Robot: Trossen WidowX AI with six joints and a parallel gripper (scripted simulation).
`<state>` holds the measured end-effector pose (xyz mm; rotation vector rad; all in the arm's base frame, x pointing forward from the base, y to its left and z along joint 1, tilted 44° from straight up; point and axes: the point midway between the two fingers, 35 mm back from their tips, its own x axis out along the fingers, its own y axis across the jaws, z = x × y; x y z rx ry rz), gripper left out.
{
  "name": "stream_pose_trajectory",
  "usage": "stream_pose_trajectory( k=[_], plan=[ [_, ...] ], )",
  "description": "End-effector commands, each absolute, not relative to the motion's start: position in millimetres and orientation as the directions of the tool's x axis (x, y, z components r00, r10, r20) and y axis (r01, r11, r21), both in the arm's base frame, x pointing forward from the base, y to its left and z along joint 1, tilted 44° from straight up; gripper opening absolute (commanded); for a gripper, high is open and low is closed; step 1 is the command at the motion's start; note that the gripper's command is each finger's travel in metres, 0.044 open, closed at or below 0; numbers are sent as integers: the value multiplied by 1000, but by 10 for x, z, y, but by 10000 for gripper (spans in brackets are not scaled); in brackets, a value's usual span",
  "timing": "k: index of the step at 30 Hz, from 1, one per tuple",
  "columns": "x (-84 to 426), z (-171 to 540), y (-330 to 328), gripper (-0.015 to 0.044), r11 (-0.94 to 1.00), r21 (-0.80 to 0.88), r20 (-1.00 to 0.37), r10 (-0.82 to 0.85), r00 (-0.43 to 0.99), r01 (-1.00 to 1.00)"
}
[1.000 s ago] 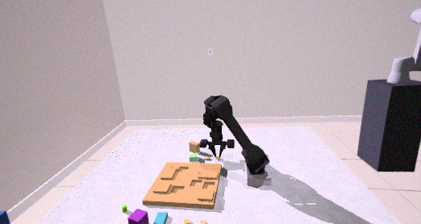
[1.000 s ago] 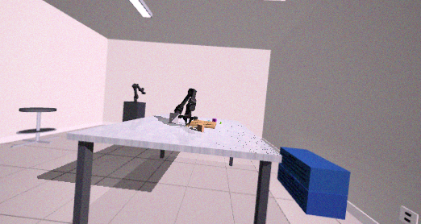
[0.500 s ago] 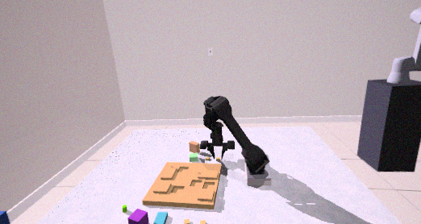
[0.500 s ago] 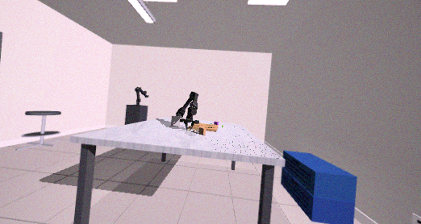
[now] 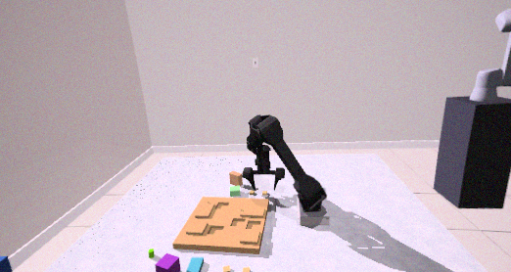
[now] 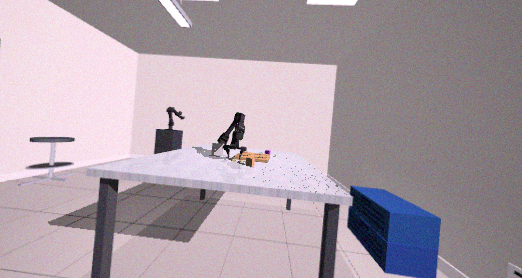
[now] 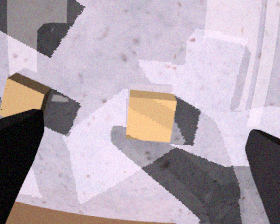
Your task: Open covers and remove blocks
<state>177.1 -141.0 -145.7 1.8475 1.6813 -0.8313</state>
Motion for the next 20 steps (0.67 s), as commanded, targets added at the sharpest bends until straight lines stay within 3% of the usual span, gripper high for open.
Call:
stream_pose_trajectory(
  k=[1, 20],
  plan=[
    [1772, -1356, -1522, 440, -104, -34, -731, 681, 46, 994],
    [1739, -1033, -1842, 440, -64, -47, -755, 656, 7, 997]
  ],
)
